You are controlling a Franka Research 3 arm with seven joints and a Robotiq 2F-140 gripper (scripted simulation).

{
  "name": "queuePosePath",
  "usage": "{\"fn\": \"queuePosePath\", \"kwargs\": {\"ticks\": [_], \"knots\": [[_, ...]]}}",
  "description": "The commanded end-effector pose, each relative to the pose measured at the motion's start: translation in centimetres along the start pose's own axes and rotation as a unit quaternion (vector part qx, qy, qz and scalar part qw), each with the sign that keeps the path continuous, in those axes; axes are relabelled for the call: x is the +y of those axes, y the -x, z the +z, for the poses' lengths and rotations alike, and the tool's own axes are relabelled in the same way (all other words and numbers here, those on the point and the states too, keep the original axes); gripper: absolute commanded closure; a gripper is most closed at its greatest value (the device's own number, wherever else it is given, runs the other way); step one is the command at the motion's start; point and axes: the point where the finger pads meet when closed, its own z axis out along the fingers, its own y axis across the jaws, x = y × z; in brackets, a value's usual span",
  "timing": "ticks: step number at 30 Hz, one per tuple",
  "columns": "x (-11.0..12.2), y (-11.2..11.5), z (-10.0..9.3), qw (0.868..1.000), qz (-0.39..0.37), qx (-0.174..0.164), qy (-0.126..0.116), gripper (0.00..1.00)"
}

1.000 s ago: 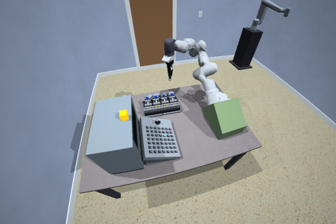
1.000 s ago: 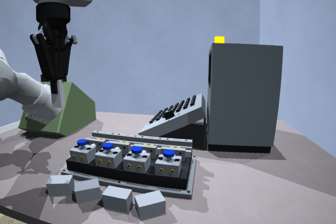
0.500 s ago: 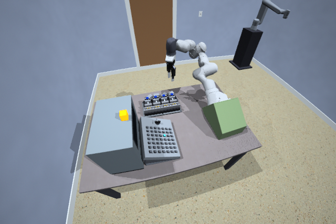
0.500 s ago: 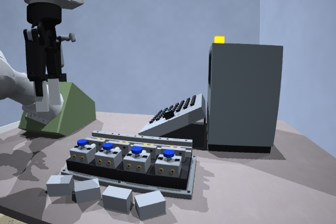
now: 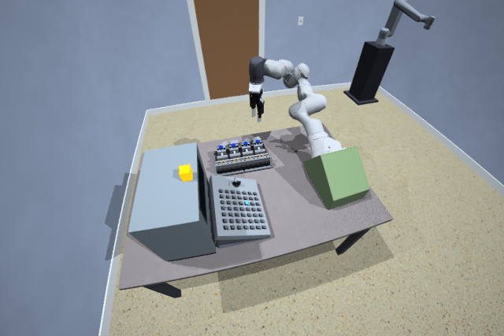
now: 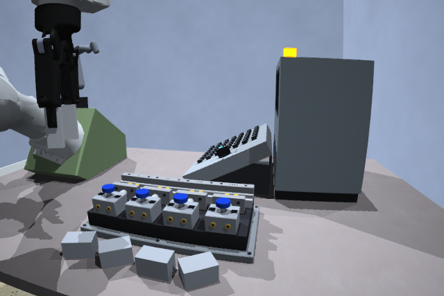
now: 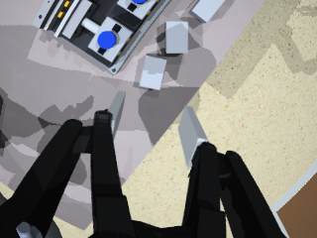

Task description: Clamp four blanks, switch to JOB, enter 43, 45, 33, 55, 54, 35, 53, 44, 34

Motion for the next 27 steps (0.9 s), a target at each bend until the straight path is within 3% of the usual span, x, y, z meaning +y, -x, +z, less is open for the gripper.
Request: {"fn": "queuePosePath", "kwargs": {"ticks": [1,18,27], "knots": [[0.1,0.1,0.1,1.000,-0.008,0.000,0.001,0.60],[0.1,0.1,1.1,1.000,-0.009,0.000,0.001,0.60],[0.1,0.1,4.3,1.000,-0.008,0.000,0.001,0.60]]}}
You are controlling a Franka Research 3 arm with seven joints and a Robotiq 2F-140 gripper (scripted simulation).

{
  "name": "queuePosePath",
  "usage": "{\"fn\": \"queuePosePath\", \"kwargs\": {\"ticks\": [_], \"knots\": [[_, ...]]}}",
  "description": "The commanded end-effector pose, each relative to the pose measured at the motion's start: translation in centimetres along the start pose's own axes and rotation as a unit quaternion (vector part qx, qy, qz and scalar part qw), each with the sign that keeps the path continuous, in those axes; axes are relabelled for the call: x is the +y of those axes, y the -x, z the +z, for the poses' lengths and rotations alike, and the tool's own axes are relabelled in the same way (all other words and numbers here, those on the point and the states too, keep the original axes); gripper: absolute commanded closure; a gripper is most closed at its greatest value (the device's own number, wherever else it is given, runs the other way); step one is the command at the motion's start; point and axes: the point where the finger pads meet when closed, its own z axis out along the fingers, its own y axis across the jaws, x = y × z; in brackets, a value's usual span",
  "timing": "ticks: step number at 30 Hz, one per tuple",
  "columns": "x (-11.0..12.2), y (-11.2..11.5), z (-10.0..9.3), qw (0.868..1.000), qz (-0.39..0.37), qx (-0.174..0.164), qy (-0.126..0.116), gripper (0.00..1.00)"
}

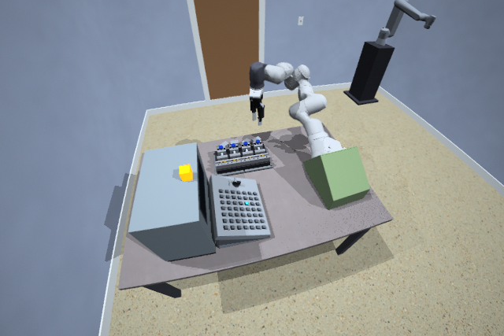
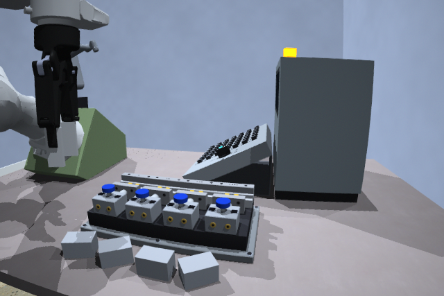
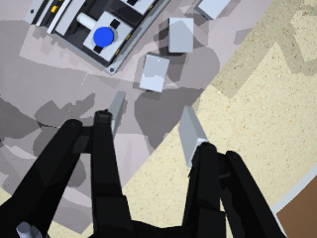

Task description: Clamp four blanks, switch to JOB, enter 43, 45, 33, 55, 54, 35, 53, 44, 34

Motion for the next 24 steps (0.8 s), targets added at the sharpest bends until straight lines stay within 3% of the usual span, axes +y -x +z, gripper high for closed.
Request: {"fn": "queuePosePath", "kwargs": {"ticks": [1,6,8,19,24], "knots": [[0.2,-0.3,1.5,1.000,-0.002,0.005,0.001,0.60],[0.2,-0.4,4.5,1.000,-0.002,0.005,0.001,0.60],[0.2,-0.4,4.5,1.000,-0.002,0.005,0.001,0.60],[0.2,-0.4,10.8,1.000,-0.002,0.005,0.001,0.60],[0.2,-0.5,12.4,1.000,-0.002,0.005,0.001,0.60]]}}
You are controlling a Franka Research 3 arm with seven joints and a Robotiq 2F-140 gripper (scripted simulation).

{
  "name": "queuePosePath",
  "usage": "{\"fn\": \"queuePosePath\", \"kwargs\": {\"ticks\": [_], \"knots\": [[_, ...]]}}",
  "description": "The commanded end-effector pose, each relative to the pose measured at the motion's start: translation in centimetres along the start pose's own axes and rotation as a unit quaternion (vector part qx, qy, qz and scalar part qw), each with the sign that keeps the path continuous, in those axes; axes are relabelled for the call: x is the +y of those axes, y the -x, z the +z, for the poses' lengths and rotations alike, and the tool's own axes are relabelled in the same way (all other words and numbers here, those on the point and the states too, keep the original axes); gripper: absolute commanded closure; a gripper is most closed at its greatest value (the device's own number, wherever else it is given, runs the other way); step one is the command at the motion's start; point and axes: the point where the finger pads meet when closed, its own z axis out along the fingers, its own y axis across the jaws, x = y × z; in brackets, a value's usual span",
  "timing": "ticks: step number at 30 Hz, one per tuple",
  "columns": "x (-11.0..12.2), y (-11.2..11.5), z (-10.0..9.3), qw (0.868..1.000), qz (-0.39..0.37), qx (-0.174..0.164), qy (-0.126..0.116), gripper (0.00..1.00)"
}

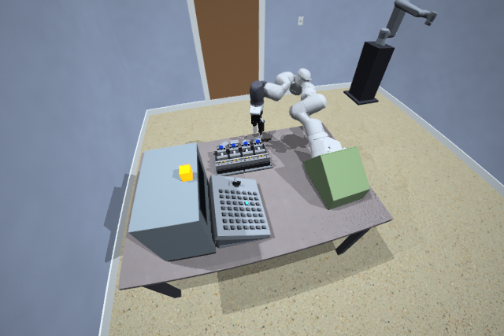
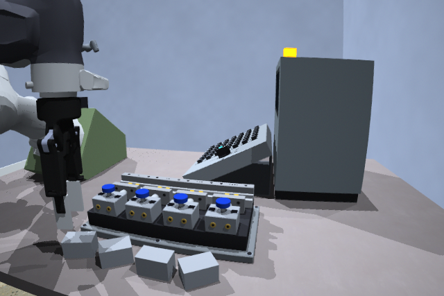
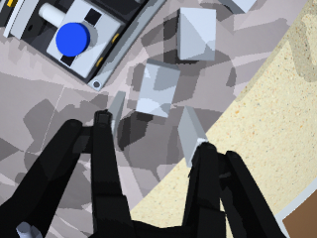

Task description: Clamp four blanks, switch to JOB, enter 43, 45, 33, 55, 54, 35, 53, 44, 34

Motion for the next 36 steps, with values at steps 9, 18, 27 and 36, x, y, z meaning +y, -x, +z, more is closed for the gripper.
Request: {"fn": "queuePosePath", "kwargs": {"ticks": [9,18,27,36], "knots": [[0.3,-0.8,2.6,1.000,-0.004,0.012,0.004,0.60],[0.3,-0.9,3.2,1.000,-0.004,0.012,0.004,0.60],[0.3,-0.9,3.2,1.000,-0.004,0.012,0.004,0.60],[0.3,-0.9,3.2,1.000,-0.004,0.012,0.004,0.60]]}}
